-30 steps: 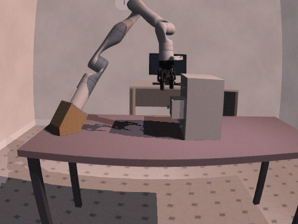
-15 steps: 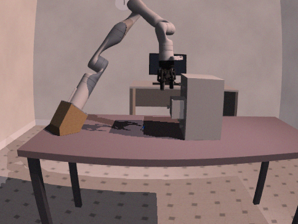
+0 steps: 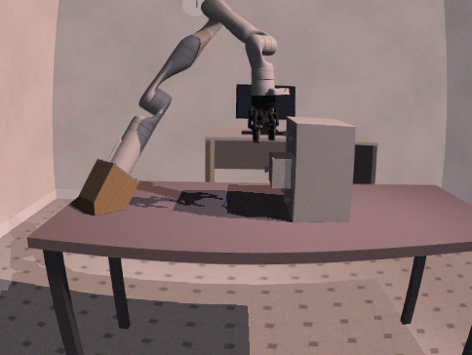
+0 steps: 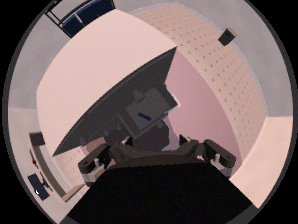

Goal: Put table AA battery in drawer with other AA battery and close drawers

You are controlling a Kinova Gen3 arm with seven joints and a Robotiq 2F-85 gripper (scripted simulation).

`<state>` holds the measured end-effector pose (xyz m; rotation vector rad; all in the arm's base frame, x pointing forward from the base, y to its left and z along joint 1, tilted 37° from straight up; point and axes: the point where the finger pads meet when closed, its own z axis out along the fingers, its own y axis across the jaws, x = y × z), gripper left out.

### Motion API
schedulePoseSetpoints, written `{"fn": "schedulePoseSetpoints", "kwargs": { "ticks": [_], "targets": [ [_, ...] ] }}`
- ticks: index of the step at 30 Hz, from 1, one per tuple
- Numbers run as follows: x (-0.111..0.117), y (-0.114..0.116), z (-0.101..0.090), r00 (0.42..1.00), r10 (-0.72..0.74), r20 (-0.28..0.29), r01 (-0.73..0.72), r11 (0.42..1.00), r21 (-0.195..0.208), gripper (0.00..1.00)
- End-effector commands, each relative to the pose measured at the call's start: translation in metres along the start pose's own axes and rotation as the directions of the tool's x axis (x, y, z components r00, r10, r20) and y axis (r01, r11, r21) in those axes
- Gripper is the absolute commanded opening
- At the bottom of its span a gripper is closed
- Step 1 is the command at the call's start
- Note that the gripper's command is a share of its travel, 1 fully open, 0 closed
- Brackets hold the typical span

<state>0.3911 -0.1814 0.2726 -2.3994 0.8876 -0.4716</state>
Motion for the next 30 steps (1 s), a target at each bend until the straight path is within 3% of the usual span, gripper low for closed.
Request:
{"fn": "schedulePoseSetpoints", "kwargs": {
  "ticks": [1, 30],
  "targets": [
    [0.0, 0.0, -0.001, 1.0, 0.01, -0.002, -0.01, 1.0, -0.001, 1.0],
    [-0.008, 0.007, -0.012, 0.959, 0.283, 0.0, -0.283, 0.959, -0.008, 1.0]
  ]
}}
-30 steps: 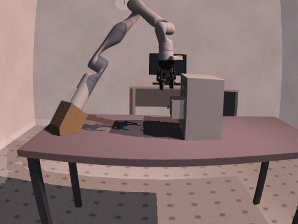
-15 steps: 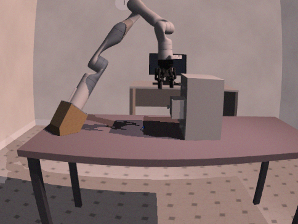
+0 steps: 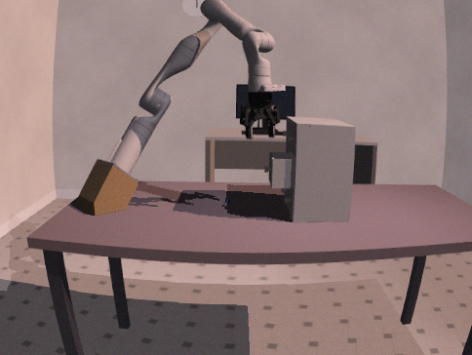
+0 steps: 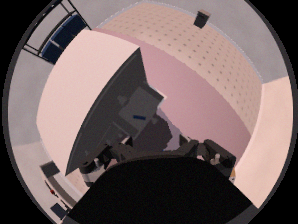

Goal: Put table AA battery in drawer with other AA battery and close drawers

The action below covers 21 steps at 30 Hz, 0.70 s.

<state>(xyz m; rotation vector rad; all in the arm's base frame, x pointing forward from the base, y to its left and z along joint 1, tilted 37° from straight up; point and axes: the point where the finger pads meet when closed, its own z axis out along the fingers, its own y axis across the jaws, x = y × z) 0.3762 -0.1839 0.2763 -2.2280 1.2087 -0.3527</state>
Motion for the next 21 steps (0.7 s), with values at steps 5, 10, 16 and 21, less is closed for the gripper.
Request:
{"fn": "schedulePoseSetpoints", "kwargs": {
  "ticks": [5, 10, 16, 21],
  "targets": [
    [-0.002, 0.002, -0.005, 0.996, 0.09, -0.002, -0.09, 0.996, -0.004, 1.0],
    [-0.004, 0.005, -0.009, 0.982, 0.189, -0.002, -0.189, 0.982, -0.006, 1.0],
    [-0.007, 0.009, -0.013, 0.956, 0.295, -0.001, -0.295, 0.956, -0.008, 1.0],
    [-0.009, 0.011, -0.017, 0.924, 0.381, -0.001, -0.381, 0.924, -0.011, 1.0]
  ]
}}
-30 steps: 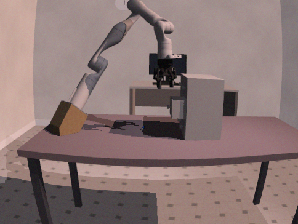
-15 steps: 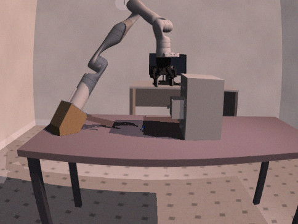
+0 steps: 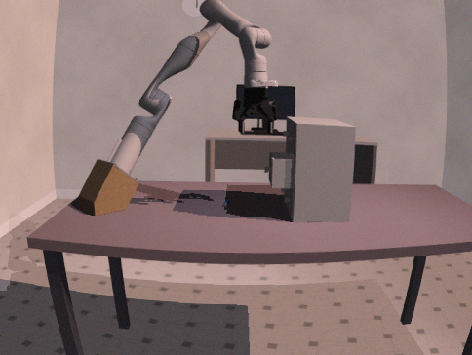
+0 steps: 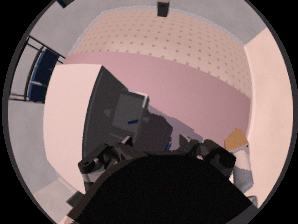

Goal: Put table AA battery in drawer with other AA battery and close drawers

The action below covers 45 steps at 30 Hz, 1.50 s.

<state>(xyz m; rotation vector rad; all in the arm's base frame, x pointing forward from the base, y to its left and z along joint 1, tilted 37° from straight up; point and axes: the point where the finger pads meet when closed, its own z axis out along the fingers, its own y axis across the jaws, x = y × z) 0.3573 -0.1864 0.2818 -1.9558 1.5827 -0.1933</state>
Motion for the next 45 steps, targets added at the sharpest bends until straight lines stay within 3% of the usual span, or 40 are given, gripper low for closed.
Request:
{"fn": "schedulePoseSetpoints", "kwargs": {
  "ticks": [1, 13, 28, 30, 45],
  "targets": [
    [0.0, 0.002, -0.003, 0.999, 0.046, -0.004, -0.046, 0.999, -0.002, 1.0],
    [-0.003, 0.011, -0.013, 0.958, 0.288, -0.003, -0.288, 0.958, -0.007, 1.0],
    [-0.007, 0.024, -0.028, 0.783, 0.622, -0.003, -0.622, 0.783, -0.016, 1.0],
    [-0.007, 0.024, -0.028, 0.783, 0.622, -0.003, -0.622, 0.783, -0.016, 1.0],
    [-0.011, 0.038, -0.042, 0.512, 0.859, -0.006, -0.859, 0.511, -0.023, 1.0]
  ]
}}
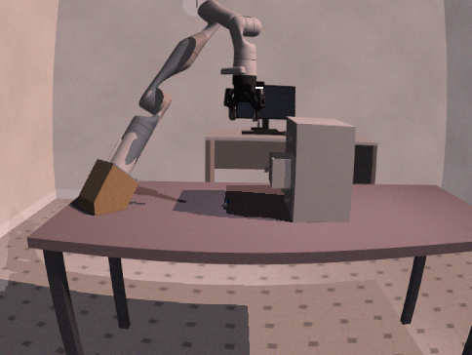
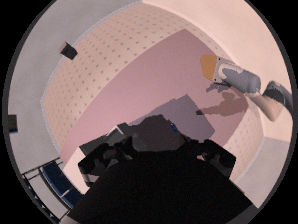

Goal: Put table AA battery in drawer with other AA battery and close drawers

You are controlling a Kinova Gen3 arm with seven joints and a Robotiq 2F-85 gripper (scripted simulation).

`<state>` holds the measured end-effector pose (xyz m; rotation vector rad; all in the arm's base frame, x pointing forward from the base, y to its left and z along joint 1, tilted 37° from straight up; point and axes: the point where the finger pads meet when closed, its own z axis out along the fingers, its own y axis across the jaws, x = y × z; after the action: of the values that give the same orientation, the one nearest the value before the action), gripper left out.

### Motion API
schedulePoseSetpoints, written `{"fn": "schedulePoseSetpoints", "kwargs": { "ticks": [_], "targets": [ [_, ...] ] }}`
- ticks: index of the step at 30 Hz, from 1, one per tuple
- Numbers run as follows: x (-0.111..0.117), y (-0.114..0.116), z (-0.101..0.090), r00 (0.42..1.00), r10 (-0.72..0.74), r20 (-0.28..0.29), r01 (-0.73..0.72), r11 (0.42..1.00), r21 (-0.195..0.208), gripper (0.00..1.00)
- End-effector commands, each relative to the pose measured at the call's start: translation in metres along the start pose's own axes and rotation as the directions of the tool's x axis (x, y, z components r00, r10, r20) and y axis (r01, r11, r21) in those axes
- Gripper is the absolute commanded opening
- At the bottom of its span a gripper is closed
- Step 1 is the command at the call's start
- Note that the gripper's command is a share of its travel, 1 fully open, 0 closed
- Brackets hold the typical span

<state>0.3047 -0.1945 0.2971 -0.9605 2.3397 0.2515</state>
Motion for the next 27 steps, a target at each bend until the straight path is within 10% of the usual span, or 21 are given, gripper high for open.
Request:
{"fn": "schedulePoseSetpoints", "kwargs": {
  "ticks": [1, 27],
  "targets": [
    [0.001, 0.0, -0.002, 1.0, 0.023, -0.002, -0.023, 1.0, 0.003, 1.0],
    [0.013, 0.014, -0.02, 0.885, 0.465, 0.002, -0.465, 0.885, -0.008, 1.0]
  ]
}}
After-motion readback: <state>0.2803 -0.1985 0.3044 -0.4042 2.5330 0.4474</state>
